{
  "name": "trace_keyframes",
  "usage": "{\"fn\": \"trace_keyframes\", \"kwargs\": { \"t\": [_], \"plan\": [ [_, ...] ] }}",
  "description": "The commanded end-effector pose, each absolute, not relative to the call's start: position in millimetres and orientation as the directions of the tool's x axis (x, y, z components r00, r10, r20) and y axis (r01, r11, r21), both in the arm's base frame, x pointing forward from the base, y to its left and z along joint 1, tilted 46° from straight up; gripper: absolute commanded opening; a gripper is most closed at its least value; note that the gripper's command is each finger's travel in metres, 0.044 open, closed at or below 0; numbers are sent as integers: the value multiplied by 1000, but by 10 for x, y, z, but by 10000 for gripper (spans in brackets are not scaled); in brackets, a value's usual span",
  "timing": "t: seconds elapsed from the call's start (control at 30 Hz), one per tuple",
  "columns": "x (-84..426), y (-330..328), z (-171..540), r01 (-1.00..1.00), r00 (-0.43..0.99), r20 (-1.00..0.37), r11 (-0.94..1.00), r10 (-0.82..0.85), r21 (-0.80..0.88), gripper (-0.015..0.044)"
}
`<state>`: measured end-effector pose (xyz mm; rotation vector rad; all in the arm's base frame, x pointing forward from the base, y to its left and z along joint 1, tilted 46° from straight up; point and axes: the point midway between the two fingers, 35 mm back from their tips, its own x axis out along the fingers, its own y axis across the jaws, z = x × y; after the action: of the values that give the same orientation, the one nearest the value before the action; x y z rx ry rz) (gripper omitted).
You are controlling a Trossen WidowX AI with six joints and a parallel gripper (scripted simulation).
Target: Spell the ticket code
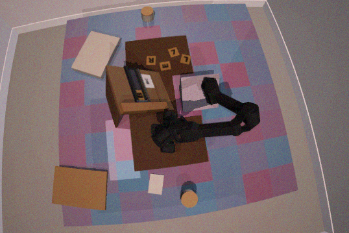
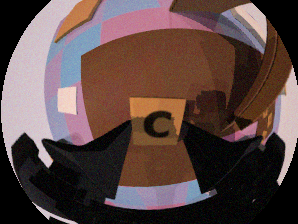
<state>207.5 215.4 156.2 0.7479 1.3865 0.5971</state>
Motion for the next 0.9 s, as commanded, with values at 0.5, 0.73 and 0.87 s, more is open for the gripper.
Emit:
{"fn": "trace_keyframes", "kwargs": {
  "t": [0.5, 0.73, 0.87],
  "plan": [
    [2537, 2136, 1828, -245, 242, -591, 637, 770, 731, 0],
    [2699, 2115, 1933, -346, 290, -567, 637, 771, 689, 0],
    [2791, 2100, 1994, -401, 317, -553, 637, 770, 658, 0]
  ]
}}
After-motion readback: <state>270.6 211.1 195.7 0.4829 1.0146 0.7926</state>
